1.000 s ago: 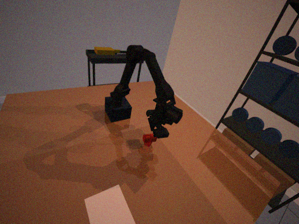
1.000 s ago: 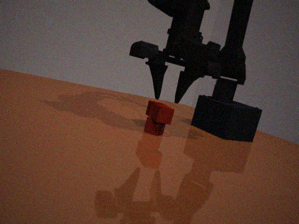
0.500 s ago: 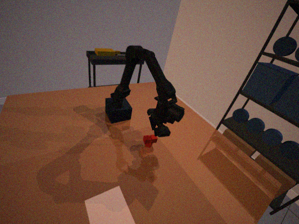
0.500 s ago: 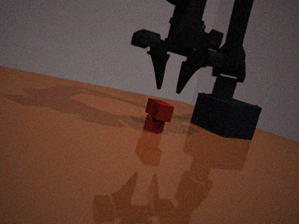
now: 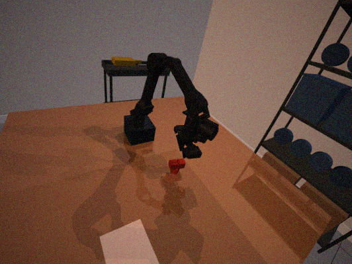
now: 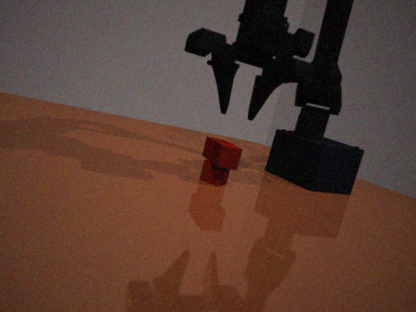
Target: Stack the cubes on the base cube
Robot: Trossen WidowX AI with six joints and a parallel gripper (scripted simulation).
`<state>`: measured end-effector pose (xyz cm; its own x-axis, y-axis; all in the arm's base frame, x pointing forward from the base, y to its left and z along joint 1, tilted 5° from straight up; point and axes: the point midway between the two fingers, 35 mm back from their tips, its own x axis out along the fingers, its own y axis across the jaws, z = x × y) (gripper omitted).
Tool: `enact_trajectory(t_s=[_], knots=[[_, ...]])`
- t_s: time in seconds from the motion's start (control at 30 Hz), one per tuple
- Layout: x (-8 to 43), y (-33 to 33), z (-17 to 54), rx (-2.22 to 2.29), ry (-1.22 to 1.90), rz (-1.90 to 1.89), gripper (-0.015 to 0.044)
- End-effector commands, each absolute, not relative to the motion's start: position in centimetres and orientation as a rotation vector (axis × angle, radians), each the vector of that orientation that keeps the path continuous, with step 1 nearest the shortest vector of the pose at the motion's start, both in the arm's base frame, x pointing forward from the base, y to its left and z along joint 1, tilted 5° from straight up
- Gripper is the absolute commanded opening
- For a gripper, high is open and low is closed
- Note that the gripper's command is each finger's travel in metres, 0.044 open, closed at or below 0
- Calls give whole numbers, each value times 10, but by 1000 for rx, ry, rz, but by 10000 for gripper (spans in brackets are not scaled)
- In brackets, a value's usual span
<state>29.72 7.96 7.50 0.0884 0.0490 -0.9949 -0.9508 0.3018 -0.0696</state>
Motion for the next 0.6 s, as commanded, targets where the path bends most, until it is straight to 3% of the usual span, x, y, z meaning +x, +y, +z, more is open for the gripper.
enact_trajectory(t_s=[0.0, 0.17, 0.4, 0.57], knots=[[299, 80, 82, -981, 1221, 953, 205], [299, 80, 82, -981, 1221, 953, 205], [297, 79, 88, -978, 1230, 953, 389], [297, 79, 91, -978, 1230, 953, 400]])
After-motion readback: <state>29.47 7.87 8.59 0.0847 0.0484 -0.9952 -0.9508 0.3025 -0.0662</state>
